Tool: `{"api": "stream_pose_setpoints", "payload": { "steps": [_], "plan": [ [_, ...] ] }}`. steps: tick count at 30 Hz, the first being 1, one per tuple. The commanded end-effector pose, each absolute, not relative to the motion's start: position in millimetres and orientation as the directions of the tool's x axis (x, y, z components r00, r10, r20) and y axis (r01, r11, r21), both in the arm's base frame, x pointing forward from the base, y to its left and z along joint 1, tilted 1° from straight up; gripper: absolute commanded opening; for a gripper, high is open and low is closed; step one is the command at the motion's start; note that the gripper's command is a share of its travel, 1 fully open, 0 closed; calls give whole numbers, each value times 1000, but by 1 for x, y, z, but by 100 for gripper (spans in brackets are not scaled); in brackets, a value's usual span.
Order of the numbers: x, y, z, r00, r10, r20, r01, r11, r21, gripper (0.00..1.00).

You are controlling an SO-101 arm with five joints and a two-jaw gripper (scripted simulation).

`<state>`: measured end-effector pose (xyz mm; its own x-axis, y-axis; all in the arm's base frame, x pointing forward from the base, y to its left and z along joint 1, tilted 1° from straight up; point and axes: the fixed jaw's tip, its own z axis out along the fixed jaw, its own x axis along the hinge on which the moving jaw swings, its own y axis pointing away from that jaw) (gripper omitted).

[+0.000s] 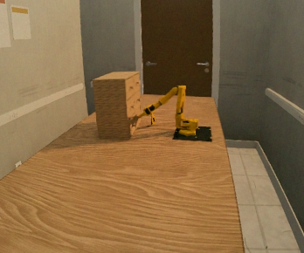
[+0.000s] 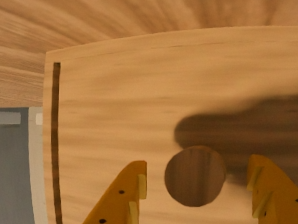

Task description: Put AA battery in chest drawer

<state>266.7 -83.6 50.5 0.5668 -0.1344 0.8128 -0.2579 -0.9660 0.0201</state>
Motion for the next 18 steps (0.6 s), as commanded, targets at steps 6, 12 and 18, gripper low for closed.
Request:
{"api": "stream_pose_setpoints", "payload": {
  "steps": [6, 12, 18],
  "plan": [
    [247, -86, 55, 554, -167, 816, -297, -955, 6, 21],
    [235, -87, 54, 549, -184, 815, -318, -948, 0, 21],
    [224, -88, 53, 545, -201, 814, -338, -941, -6, 21]
  ]
}}
